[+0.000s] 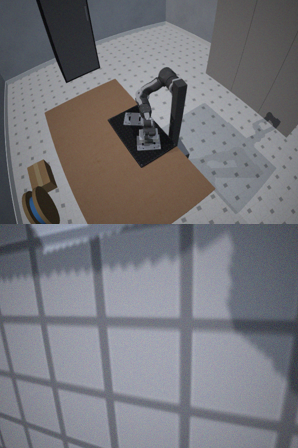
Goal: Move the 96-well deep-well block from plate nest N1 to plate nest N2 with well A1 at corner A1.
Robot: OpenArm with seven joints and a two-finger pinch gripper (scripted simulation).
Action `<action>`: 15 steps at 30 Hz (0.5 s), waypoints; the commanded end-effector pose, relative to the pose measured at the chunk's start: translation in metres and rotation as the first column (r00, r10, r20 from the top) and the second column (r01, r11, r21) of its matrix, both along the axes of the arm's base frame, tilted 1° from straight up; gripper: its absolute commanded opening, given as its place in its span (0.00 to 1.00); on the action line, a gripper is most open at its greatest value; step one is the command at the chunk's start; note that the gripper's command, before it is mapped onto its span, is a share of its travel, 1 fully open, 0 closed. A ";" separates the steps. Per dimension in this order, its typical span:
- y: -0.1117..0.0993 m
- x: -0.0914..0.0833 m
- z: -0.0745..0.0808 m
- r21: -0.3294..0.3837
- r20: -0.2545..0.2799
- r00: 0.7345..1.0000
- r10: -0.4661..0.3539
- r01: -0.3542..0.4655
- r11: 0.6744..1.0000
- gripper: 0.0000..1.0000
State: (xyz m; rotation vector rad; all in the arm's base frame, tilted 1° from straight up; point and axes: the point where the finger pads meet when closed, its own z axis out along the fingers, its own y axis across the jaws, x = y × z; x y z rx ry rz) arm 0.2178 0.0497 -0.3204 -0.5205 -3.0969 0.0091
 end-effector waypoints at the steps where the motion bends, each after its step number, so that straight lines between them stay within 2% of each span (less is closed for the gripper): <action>1: 0.004 0.004 0.004 0.018 0.015 1.000 0.005 -0.005 1.000 0.00; 9: 0.004 0.004 0.004 0.018 0.015 1.000 0.005 -0.005 1.000 0.00; 14: 0.003 0.003 -0.029 0.018 0.015 1.000 0.005 -0.006 1.000 0.00; 15: 0.003 0.003 -0.029 0.018 0.015 1.000 0.005 -0.006 1.000 0.00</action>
